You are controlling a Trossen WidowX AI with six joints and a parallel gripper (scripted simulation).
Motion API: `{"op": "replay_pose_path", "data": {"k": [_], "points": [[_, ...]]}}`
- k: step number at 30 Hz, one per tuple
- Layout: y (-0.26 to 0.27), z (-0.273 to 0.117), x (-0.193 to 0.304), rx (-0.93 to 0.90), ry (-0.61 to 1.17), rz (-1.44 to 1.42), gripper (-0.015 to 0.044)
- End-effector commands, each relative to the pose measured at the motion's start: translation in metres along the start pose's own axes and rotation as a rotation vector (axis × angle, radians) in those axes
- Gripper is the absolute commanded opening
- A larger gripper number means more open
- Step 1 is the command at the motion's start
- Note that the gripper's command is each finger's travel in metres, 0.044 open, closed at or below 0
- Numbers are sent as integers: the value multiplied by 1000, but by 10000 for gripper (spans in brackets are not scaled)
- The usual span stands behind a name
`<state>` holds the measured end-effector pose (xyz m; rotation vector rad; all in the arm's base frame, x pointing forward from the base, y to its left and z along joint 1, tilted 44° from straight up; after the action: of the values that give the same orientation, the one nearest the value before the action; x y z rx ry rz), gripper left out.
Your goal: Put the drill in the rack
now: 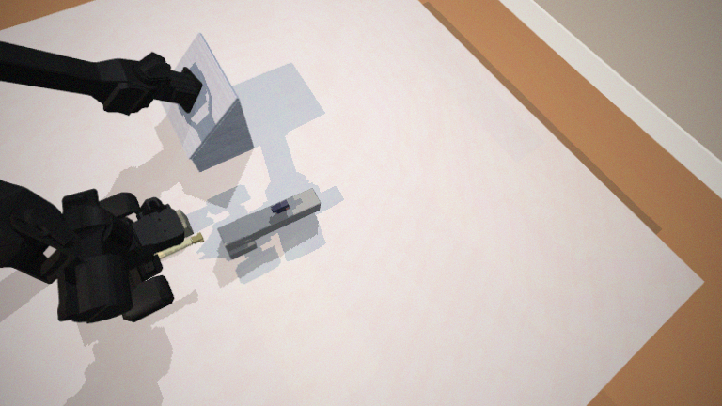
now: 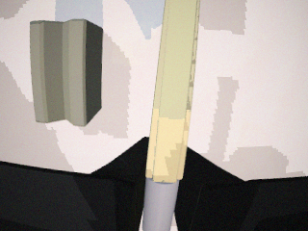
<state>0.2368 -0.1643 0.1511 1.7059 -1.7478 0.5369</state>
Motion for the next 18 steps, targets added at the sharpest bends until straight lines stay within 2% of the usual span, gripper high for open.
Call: {"op": "replay_pose_path", "data": {"k": [1, 18], "points": [[-1, -3, 1, 5, 3, 6, 0], [11, -2, 0, 4, 3, 6, 0]]}}
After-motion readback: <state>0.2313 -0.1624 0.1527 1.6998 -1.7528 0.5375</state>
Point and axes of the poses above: the point midway between the two fingers, 35 mm back from their tips, its own z axis out along the fingers, its own y axis across the jaws, x = y × z, the point moved 5 cm from there along -z, back along the fingers, and after that the axes turned 14 degrees about -z, right-handed, at the moved point
